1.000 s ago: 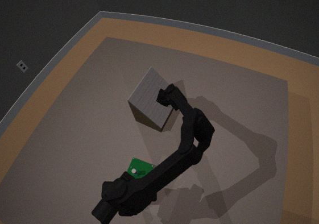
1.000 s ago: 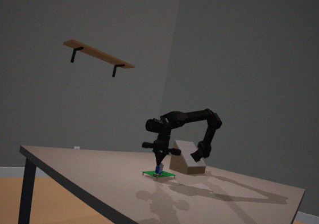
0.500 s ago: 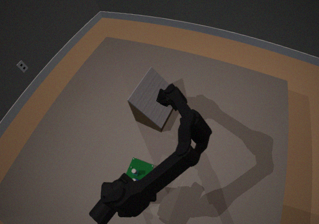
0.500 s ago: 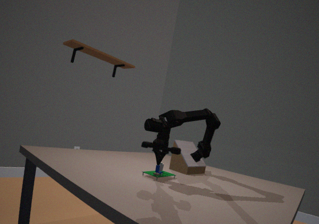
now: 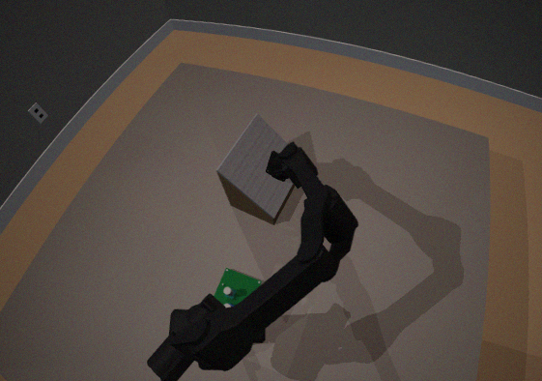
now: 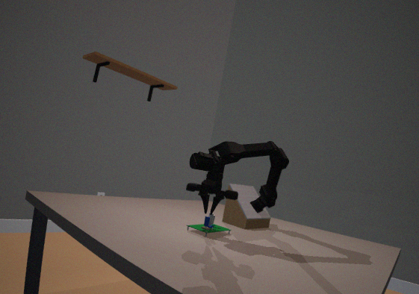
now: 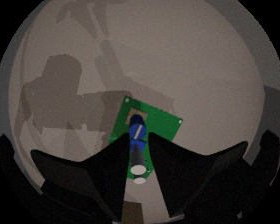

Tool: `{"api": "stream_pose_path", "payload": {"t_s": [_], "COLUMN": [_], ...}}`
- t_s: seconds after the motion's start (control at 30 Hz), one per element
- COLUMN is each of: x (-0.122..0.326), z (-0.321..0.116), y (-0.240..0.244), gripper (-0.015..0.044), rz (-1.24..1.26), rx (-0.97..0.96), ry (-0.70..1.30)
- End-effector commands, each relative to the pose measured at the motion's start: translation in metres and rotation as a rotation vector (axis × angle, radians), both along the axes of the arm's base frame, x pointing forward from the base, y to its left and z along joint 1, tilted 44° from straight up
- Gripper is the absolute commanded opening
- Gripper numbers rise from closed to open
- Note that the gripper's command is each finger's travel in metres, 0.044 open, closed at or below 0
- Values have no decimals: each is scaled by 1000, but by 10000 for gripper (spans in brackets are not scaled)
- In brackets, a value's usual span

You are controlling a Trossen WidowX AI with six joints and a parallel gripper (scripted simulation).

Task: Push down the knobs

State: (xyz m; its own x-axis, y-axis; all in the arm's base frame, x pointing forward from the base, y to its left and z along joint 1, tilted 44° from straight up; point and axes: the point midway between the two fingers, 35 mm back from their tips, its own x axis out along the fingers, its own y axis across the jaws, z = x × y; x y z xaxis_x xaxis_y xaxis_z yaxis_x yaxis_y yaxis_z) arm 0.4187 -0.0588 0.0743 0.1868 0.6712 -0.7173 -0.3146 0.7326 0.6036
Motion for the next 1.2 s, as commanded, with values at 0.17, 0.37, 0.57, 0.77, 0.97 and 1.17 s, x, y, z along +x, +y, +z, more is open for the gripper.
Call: {"api": "stream_pose_path", "payload": {"t_s": [0.17, 0.37, 0.57, 0.77, 0.97, 1.17], "x": [-25, -92, -160, -199, -199, -199], "z": [-3, -10, -19, -25, -25, -25], "y": [-8, -19, -12, -1, -1, -1], "gripper": [315, 440, 440, 440, 440, 440], "rz": [-2, -3, 1, 3, 3, 3], "rx": [-8, -18, -10, -1, -1, -1], "ry": [5, 12, 10, 7, 7, 7]}}
